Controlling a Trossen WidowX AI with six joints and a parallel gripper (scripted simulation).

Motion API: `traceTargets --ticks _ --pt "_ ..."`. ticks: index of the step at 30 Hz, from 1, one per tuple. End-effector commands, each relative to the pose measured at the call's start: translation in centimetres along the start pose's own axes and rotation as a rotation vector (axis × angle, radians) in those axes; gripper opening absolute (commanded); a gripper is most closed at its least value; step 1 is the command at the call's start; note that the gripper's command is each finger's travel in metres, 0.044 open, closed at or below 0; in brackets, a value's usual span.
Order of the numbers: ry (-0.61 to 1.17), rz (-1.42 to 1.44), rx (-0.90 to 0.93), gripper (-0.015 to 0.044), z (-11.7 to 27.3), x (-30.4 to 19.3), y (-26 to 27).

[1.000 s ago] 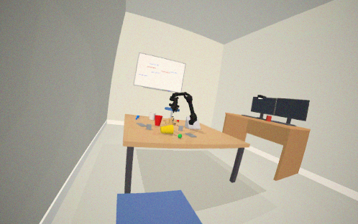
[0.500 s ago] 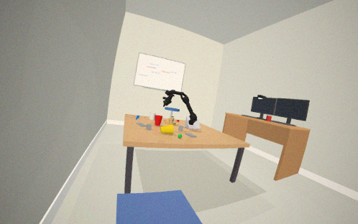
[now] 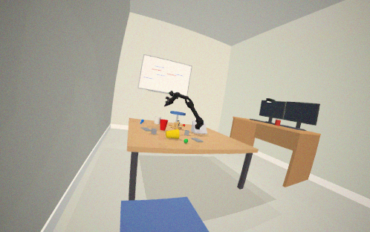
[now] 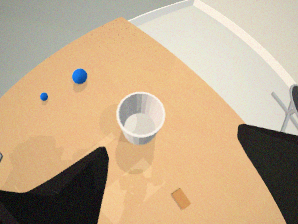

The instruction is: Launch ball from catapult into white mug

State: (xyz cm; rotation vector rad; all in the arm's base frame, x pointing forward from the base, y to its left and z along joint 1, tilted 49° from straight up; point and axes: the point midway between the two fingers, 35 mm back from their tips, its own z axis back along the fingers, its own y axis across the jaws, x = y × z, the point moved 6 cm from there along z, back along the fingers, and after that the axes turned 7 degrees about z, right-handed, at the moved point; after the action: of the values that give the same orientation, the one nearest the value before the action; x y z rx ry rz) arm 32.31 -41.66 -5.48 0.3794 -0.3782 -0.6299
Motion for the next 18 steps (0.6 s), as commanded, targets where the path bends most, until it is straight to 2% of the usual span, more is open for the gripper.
traceTargets --ticks 1,13,18 --pt "-0.015 0.003 0.002 0.044 0.11 0.35 0.0" --pt "-0.015 0.003 0.002 0.044 0.11 0.35 0.0" --pt "-0.015 0.003 0.002 0.0309 0.11 0.35 0.0"
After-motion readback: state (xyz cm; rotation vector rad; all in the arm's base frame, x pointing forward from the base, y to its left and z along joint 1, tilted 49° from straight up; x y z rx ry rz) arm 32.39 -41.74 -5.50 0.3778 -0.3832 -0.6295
